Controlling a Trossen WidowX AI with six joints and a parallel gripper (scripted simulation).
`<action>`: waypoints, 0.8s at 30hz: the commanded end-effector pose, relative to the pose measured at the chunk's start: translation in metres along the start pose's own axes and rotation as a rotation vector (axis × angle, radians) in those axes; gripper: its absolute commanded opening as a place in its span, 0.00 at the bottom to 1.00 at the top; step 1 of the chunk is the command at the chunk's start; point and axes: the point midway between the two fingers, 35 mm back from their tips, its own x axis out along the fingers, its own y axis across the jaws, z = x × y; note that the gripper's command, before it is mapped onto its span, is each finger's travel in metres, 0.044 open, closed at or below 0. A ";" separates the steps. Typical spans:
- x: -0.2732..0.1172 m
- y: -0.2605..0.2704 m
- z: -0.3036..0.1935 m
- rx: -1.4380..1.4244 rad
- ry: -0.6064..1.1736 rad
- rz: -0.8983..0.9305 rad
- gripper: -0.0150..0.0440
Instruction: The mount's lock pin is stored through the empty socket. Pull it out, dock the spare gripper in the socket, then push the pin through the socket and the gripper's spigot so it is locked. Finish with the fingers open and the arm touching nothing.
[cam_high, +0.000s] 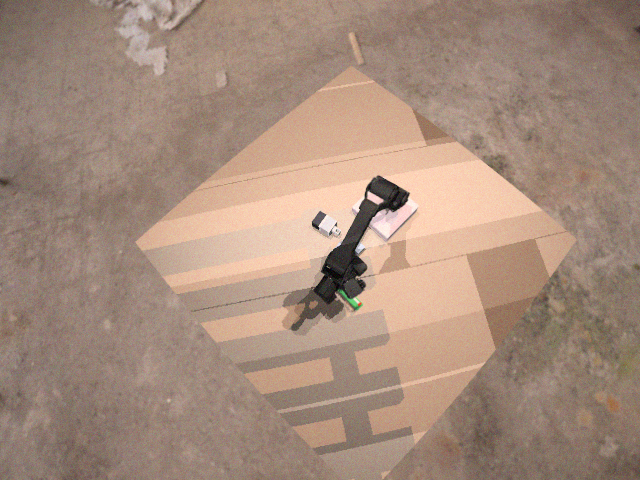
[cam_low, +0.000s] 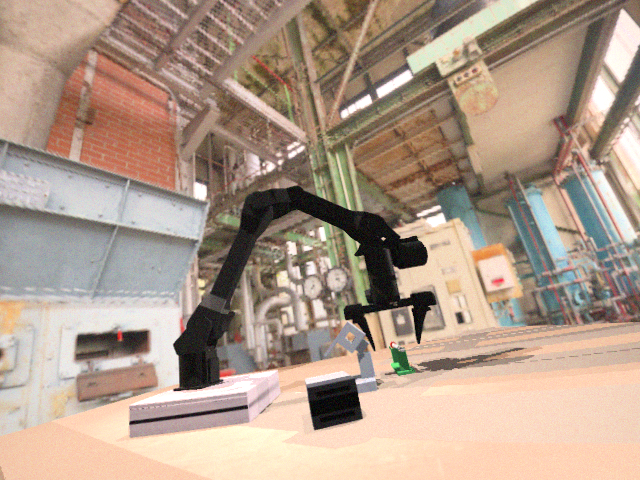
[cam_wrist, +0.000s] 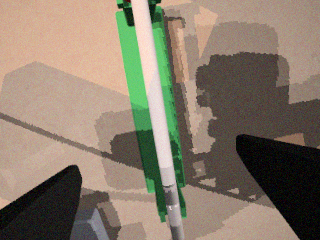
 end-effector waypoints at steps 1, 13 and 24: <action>-0.011 0.000 0.001 0.000 0.000 -0.001 1.00; -0.033 0.001 0.004 0.000 0.003 0.011 1.00; -0.056 0.001 0.006 0.000 0.004 0.019 1.00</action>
